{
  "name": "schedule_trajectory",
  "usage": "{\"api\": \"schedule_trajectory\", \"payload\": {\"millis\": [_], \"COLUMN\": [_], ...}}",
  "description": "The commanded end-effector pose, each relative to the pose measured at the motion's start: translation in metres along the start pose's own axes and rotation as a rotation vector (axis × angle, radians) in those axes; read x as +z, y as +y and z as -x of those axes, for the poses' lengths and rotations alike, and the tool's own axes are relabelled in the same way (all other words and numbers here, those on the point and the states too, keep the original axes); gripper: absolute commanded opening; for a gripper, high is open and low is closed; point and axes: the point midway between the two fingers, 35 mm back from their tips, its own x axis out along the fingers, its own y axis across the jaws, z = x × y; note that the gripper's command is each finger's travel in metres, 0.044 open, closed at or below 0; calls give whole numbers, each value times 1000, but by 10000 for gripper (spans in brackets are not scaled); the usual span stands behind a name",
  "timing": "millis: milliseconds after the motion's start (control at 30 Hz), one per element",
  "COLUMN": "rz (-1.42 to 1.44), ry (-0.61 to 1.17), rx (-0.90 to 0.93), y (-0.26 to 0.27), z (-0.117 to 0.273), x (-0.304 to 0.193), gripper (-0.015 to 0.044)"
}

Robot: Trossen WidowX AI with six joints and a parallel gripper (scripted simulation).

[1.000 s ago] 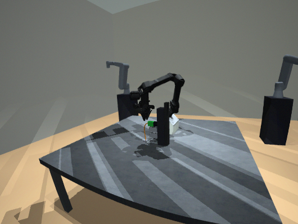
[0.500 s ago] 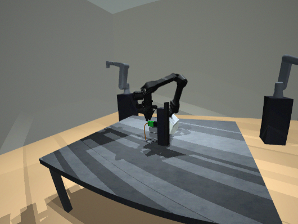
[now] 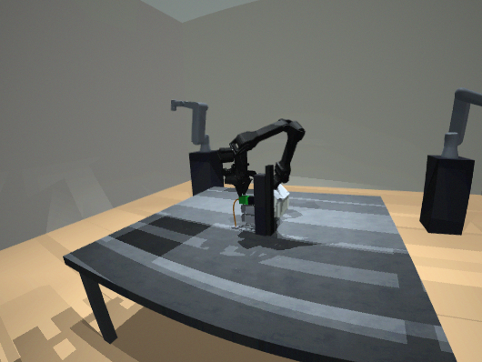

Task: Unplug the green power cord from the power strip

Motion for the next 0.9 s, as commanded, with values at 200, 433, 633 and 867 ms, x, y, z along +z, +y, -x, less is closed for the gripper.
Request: {"api": "schedule_trajectory", "payload": {"millis": [200,433,633,867], "rz": [-6,0,0,0], "ry": [9,1,1,1], "rx": [-3,-2,-2,-2], "y": [-2,-1,-1,0], "z": [-11,-9,-9,-9], "x": [-2,-1,-1,2], "gripper": [160,81,22,0]}}
